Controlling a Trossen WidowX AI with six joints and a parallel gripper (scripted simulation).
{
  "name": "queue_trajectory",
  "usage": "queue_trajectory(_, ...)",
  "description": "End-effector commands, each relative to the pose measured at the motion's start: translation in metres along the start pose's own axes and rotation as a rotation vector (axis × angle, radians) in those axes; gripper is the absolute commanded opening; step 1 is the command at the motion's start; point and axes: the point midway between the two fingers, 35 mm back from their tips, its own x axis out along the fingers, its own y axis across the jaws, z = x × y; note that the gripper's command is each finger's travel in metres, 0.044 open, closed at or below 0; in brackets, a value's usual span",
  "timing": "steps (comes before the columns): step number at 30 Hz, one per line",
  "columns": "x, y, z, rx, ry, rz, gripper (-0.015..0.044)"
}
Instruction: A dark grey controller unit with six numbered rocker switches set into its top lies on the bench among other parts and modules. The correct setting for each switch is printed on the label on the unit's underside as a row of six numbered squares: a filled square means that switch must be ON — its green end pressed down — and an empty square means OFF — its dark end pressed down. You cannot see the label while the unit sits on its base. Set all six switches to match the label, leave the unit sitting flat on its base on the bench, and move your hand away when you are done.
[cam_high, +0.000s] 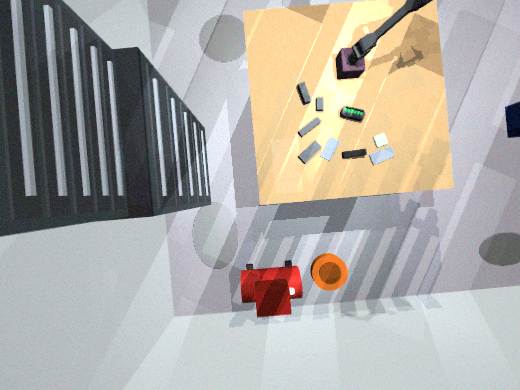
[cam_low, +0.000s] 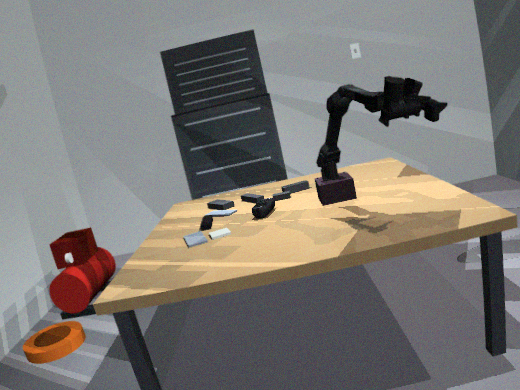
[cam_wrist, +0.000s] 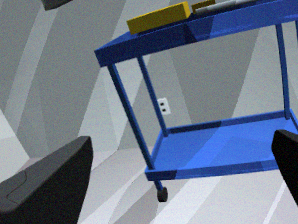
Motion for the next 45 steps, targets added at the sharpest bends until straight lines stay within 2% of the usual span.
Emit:
queue_trajectory(1,0.000,0.000,0.000,0.000,0.000,0.000,0.0374)
queue_trajectory(5,-0.010,-0.006,-0.002,0.004,-0.001,-0.033,0.0269)
queue_trajectory(15,-0.166,-0.066,-0.043,0.083,0.026,-0.503,0.0006)
queue_trajectory(24,-0.319,-0.063,-0.098,0.199,0.103,-0.893,0.0000)
queue_trajectory(33,-0.460,-0.006,-0.169,0.383,0.210,-1.219,0.0000)
queue_trajectory(39,-0.532,0.062,-0.218,0.519,0.276,-1.377,0.0000)
queue_trajectory(45,-0.575,0.127,-0.257,0.659,0.325,-1.481,0.0000)
